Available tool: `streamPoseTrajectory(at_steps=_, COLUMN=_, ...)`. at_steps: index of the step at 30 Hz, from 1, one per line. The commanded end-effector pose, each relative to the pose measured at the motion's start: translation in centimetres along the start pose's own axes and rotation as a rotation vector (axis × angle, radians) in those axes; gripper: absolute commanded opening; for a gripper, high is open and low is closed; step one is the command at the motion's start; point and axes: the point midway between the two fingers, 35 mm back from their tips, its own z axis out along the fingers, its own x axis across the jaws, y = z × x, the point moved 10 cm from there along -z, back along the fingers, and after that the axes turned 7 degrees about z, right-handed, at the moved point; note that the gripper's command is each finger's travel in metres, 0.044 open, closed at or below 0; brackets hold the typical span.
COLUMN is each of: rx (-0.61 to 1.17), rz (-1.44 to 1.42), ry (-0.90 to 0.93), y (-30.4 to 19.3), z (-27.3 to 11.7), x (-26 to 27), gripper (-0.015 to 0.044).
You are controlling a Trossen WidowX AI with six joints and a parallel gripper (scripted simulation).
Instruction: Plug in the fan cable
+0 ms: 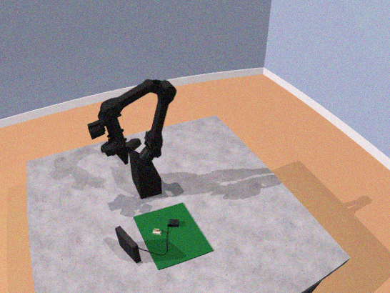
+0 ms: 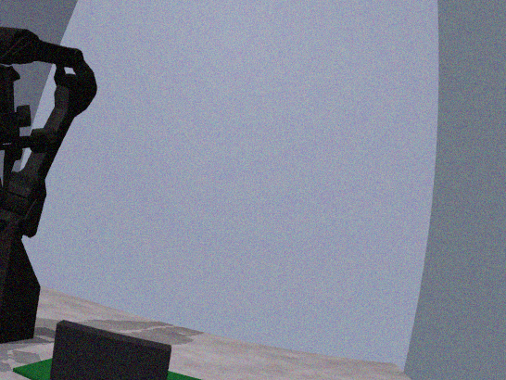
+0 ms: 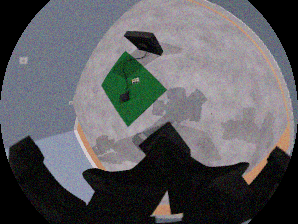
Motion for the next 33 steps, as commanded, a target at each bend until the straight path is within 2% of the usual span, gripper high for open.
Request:
streamPoseTrajectory(at_steps=1, rx=0.0, rz=0.0, ry=0.0, y=0.0, z=0.0, x=0.0, gripper=0.0026)
streamPoseTrajectory(at_steps=5, rx=0.001, rz=0.009, ry=-0.004, y=0.1, z=0.1, x=0.1, gripper=0.0131)
streamPoseTrajectory(at_steps=8, rx=0.011, rz=0.133, ry=-0.058, y=1.5, z=1.5, x=2.0, gripper=0.021)
streamPoseTrajectory(at_steps=18, rx=-0.001, rz=0.61, ry=-0.182, y=4.8, z=9.2, x=10.5, gripper=0.021)
streamPoseTrajectory(at_steps=33, rx=0.04, rz=1.083, ry=-0.21, y=3.8, z=17.5, x=17.7, gripper=0.021)
